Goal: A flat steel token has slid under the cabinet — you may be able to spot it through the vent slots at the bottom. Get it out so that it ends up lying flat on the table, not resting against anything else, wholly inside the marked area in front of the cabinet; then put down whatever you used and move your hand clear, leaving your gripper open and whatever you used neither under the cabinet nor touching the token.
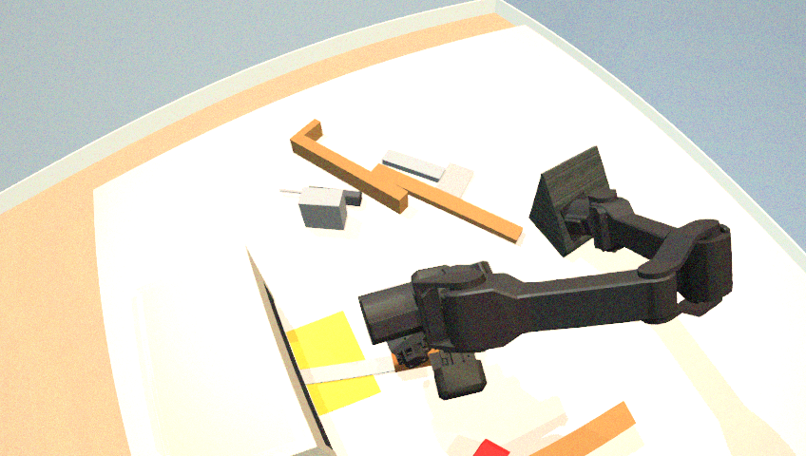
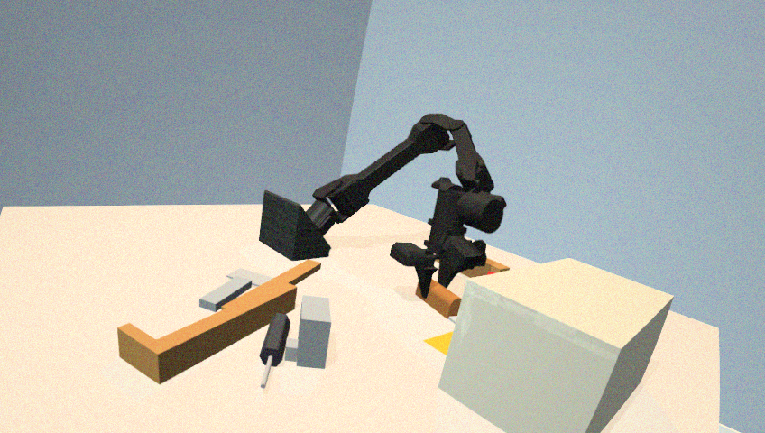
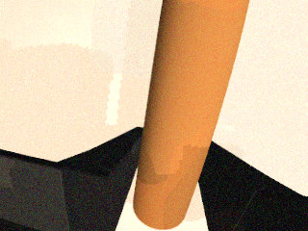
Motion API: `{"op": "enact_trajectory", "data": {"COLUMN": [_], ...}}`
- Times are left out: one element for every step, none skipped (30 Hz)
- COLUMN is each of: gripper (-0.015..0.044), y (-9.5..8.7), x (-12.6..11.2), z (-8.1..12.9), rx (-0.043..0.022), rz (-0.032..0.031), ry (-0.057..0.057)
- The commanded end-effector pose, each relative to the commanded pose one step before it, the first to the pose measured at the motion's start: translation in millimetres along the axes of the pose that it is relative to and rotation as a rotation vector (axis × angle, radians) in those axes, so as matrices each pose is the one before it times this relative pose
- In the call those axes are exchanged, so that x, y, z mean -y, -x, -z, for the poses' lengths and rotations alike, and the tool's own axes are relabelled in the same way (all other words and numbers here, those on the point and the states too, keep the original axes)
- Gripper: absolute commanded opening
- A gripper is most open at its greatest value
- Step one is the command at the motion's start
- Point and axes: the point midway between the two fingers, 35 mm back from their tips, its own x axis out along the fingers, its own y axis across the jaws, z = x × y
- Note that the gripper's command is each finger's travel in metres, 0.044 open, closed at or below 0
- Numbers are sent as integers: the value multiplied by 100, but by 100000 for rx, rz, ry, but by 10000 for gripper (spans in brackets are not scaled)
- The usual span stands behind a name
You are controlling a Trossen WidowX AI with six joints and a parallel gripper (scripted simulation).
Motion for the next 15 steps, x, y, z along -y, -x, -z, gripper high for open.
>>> {"op": "enact_trajectory", "data": {"gripper": [0,0,0,0,0,0,0,0,0,0,0,0,0,0,0], "y": [-66,-1,-1,-1,-1,-1,-1,-1,-1,-1,-1,-1,-1,-1,-1], "x": [19,-5,-5,-5,-5,-5,-5,-5,-5,-5,-5,-5,-5,-5,-5], "z": [496,115,115,115,115,115,115,121,121,121,121,121,121,121,121], "rx": [-337,-6,-6,-6,-6,-6,-6,-6,-6,-6,-6,-6,-6,-6,-6], "rz": [-99,0,0,0,0,0,0,0,0,0,0,0,0,0,0], "ry": [-396,-5,-5,-5,-5,-5,-5,-5,-5,-5,-5,-5,-5,-5,-5]}}
